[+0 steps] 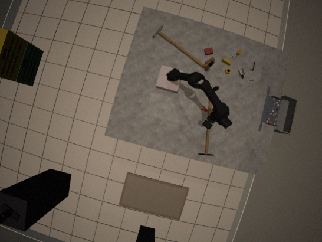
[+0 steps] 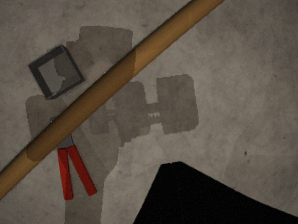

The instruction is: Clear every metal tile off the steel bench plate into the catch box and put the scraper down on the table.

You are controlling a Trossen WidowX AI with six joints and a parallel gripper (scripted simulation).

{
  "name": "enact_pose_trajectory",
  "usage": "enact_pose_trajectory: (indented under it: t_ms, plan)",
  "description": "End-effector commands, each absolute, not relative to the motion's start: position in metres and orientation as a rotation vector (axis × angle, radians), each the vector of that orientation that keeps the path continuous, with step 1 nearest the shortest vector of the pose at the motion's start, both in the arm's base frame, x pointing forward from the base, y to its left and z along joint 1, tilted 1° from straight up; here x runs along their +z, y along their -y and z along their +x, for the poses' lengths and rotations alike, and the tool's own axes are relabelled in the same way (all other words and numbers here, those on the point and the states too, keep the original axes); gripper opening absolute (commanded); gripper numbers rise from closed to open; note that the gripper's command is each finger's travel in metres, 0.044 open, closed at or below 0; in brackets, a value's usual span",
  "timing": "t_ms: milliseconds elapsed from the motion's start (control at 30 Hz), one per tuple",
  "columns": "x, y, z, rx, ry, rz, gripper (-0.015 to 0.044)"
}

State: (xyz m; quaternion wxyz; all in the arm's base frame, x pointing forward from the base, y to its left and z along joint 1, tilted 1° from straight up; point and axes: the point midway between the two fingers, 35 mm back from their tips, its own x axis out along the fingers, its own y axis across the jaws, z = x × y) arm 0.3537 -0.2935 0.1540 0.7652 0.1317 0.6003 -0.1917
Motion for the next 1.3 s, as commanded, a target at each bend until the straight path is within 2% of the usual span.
enact_pose_trajectory:
  t_ms: [0, 300, 1267]
  plan:
    - [0.155, 0.292, 0.351, -0.471, -1.286, 0.362, 0.0000]
    - [0.152, 0.292, 0.350, -0.499, -1.275, 0.394, 0.0000]
    - [0.077, 0.299, 0.361, -0.535, -1.265, 0.428, 0.0000]
